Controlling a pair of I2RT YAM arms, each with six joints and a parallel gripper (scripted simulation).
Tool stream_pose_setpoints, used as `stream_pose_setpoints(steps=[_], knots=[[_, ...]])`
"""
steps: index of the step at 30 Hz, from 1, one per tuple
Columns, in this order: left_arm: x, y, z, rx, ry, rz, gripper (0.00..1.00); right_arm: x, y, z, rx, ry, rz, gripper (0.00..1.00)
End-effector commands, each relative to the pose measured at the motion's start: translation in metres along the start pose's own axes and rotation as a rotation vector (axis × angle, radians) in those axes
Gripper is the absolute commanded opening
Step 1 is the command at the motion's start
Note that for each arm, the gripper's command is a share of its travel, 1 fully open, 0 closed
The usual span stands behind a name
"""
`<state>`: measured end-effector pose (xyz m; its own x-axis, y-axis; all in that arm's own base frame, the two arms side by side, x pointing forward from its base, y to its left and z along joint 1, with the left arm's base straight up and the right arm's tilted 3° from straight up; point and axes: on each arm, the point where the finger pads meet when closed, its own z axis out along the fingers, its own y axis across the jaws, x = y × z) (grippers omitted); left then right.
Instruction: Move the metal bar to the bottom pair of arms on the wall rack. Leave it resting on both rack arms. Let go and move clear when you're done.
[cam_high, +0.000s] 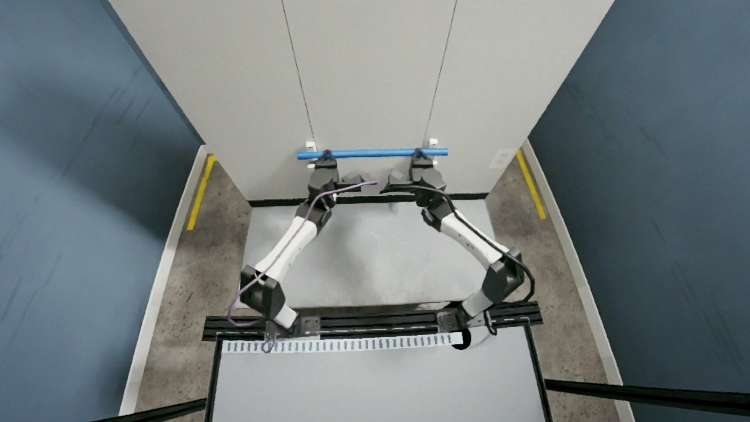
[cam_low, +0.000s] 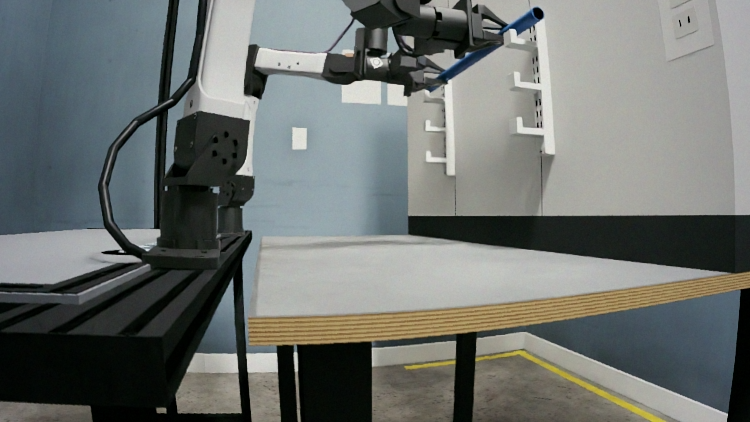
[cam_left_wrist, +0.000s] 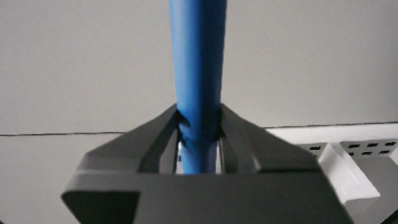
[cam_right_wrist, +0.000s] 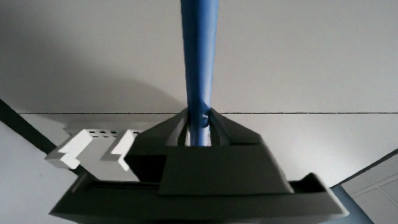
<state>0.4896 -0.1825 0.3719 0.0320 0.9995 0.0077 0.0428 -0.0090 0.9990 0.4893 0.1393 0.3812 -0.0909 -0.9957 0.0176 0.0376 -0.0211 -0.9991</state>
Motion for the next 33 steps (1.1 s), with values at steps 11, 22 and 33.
stream_pose_setpoints(steps=[11,22,33], knots=[[0.002,0.0258,0.0001,-0.052,-0.003,-0.021,0.0,-0.0018,-0.0172,-0.004,0.024,-0.007,0.015,0.0],[0.002,0.0269,-0.0005,-0.052,-0.003,-0.021,0.0,-0.0018,-0.0183,-0.0051,0.024,-0.007,0.015,0.0],[0.002,0.0285,-0.0013,-0.052,-0.003,-0.021,0.0,-0.0018,-0.0198,-0.0063,0.024,-0.007,0.015,0.0]])
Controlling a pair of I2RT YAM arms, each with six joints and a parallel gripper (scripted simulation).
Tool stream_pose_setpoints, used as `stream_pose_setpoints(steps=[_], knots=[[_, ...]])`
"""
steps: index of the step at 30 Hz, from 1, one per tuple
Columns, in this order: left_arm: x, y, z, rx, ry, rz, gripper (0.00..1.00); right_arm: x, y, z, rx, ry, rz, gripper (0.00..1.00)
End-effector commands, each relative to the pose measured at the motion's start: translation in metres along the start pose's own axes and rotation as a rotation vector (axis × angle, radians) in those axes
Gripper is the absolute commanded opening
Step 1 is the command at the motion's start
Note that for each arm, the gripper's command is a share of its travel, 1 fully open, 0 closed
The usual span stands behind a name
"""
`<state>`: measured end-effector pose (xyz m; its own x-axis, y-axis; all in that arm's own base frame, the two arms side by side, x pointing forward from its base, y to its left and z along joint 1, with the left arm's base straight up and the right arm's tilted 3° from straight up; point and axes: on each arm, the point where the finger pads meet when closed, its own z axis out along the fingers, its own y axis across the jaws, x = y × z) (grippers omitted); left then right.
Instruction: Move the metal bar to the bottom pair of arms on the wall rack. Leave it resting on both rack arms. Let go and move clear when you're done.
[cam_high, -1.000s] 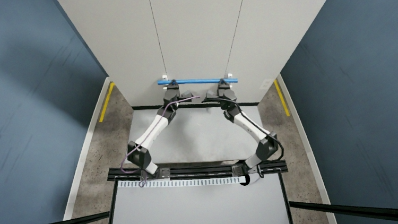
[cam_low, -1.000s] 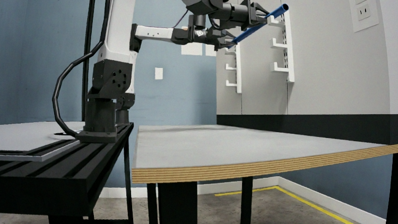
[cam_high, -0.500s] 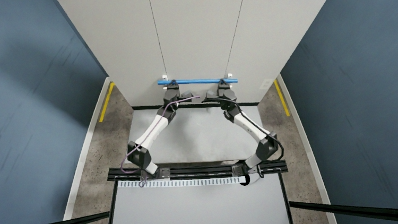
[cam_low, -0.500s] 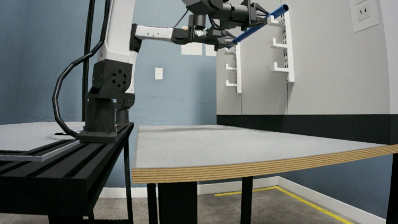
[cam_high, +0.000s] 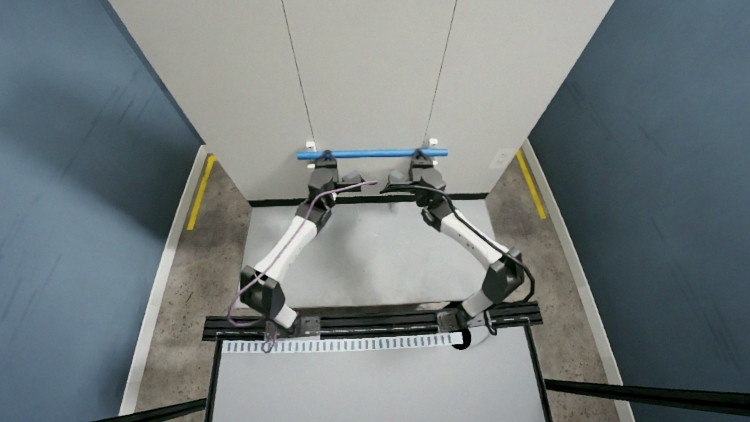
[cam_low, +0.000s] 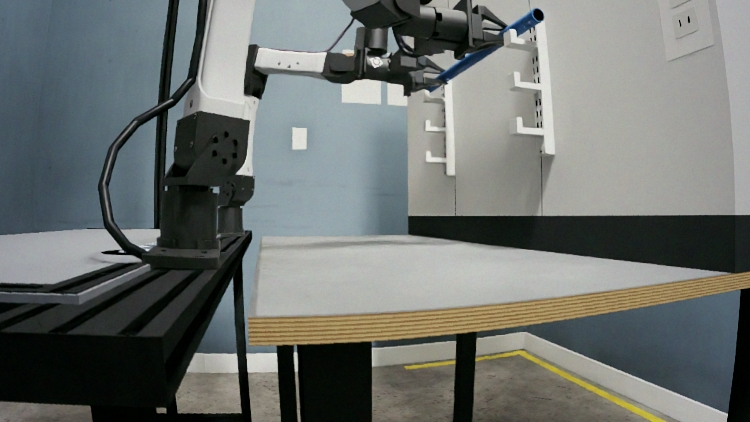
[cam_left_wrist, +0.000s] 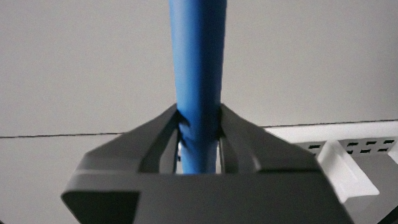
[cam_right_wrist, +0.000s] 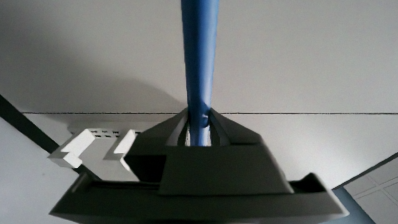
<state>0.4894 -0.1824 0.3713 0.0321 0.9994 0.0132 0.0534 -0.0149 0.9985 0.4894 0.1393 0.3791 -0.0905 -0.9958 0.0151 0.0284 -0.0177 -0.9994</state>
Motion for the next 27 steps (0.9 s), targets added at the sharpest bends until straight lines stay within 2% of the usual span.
stream_pose_setpoints(steps=[1,27], knots=[[0.0021,0.029,-0.0014,-0.063,-0.004,-0.027,0.0,-0.0017,-0.0218,-0.0065,0.034,-0.006,0.012,0.0],[0.0019,0.0332,-0.0034,-0.063,-0.004,-0.027,0.0,-0.0015,-0.029,-0.0118,0.034,-0.006,0.012,0.0]])
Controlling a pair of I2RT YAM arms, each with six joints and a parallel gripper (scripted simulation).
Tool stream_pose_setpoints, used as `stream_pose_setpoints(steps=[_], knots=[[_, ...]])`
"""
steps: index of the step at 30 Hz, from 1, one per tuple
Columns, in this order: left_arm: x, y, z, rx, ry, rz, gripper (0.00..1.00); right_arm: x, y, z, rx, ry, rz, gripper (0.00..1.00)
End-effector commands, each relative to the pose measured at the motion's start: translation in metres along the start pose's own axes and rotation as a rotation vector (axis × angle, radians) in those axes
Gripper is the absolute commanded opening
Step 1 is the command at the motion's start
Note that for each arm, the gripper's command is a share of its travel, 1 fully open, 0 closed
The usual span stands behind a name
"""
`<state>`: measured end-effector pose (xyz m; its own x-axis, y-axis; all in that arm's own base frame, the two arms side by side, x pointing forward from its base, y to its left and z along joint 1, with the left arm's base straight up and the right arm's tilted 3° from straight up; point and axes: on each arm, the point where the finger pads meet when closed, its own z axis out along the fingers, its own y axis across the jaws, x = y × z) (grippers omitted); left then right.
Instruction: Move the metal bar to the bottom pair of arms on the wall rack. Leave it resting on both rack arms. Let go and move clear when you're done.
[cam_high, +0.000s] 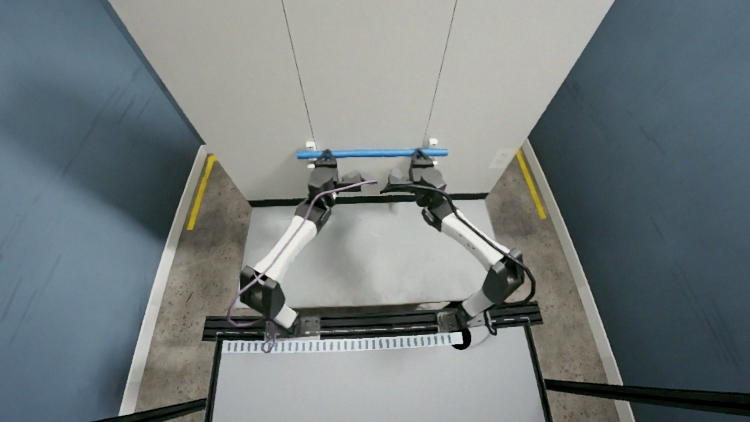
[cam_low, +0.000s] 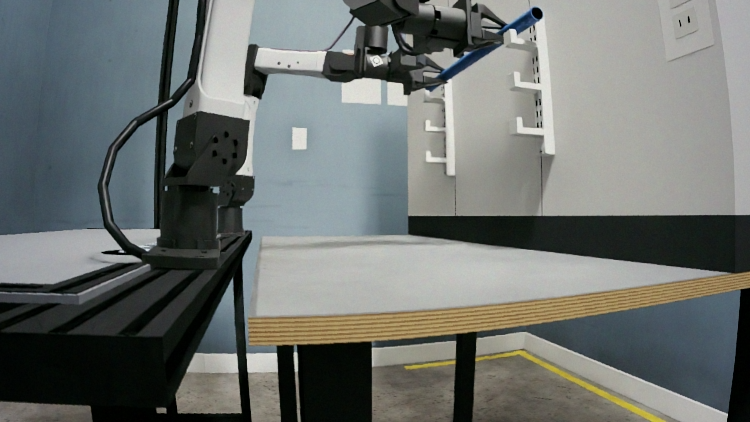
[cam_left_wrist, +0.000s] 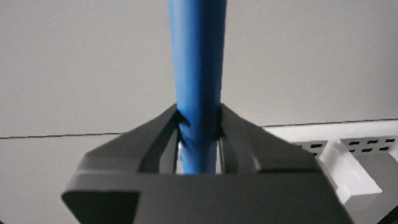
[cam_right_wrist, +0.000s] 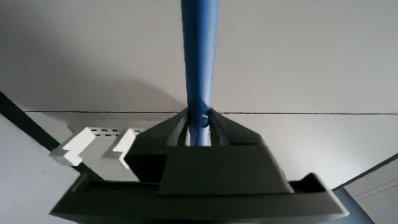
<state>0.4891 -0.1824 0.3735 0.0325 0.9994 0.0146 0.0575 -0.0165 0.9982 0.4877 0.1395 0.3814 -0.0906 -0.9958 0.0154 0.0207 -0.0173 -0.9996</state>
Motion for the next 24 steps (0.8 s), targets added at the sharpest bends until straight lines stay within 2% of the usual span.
stream_pose_setpoints(steps=[1,24], knots=[[0.002,0.031,-0.003,-0.067,-0.003,-0.028,0.0,-0.001,-0.027,-0.011,0.041,-0.006,0.013,0.0],[0.002,0.031,-0.017,-0.067,-0.003,-0.028,0.0,-0.001,-0.029,-0.025,0.041,-0.006,0.013,0.0]])
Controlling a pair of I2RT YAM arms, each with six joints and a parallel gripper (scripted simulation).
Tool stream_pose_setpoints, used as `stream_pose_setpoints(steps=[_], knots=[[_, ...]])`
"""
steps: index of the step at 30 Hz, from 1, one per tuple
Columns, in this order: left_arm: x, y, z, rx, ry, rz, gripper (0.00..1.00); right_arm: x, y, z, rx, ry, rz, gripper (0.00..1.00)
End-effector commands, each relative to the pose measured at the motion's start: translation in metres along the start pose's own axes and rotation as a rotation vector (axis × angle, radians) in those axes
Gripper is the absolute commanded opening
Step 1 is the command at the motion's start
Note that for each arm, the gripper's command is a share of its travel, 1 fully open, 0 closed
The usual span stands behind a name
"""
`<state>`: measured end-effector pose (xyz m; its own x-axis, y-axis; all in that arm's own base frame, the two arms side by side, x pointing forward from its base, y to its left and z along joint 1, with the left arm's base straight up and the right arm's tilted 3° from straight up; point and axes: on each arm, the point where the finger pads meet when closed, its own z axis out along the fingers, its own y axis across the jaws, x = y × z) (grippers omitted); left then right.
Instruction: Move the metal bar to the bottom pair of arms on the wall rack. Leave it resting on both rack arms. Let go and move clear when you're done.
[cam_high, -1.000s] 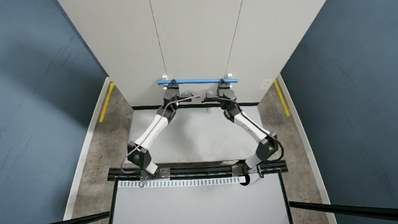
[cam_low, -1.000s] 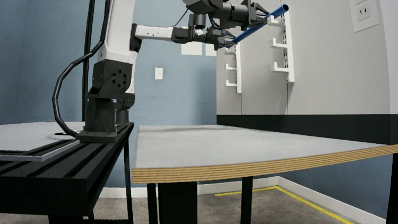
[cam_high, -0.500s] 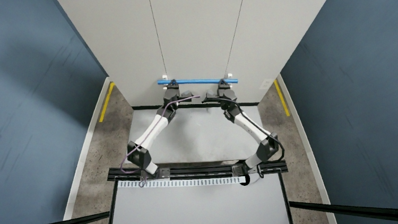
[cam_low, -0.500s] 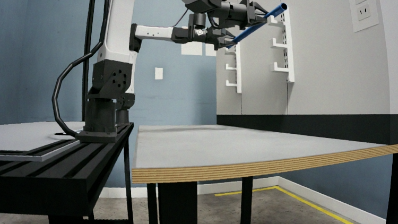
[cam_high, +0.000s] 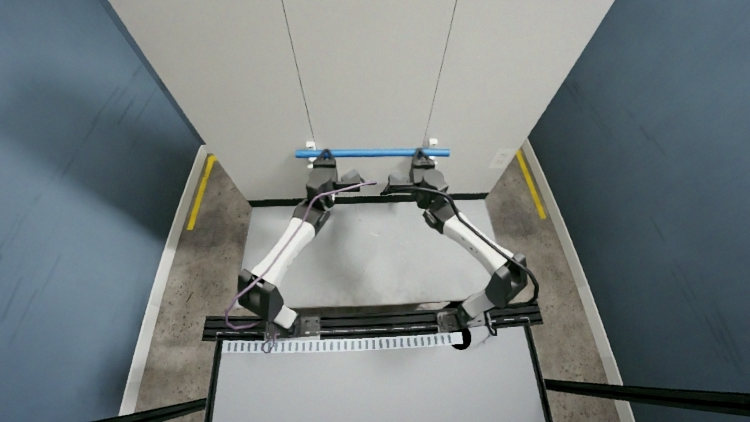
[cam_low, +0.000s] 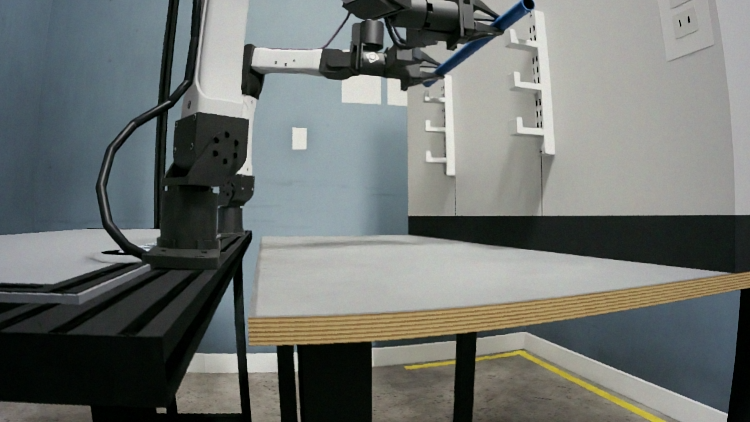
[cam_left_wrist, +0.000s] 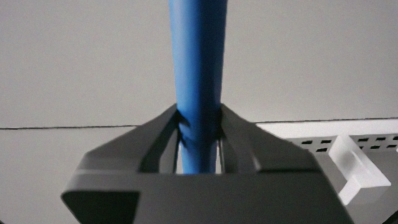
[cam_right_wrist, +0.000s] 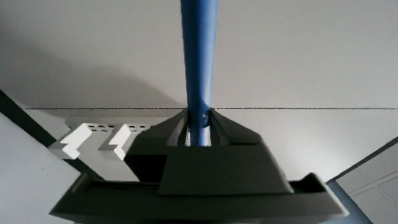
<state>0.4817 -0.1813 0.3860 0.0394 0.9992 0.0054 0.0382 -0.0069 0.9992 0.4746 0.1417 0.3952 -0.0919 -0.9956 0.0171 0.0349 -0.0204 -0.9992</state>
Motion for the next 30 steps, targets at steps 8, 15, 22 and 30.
stream_pose_setpoints(steps=[8,15,22,30], knots=[[0.001,0.014,-0.015,-0.047,0.004,-0.019,0.0,0.0,-0.01,-0.018,0.027,-0.008,0.014,0.0],[0.0,0.01,-0.021,-0.047,0.004,-0.019,0.0,0.0,-0.006,-0.024,0.027,-0.008,0.014,0.0],[0.0,0.008,-0.025,-0.047,0.004,-0.019,0.0,0.0,-0.004,-0.029,0.027,-0.008,0.014,0.0],[0.001,0.006,-0.032,-0.047,0.004,-0.019,0.0,0.0,-0.003,-0.036,0.027,-0.008,0.014,0.0]])
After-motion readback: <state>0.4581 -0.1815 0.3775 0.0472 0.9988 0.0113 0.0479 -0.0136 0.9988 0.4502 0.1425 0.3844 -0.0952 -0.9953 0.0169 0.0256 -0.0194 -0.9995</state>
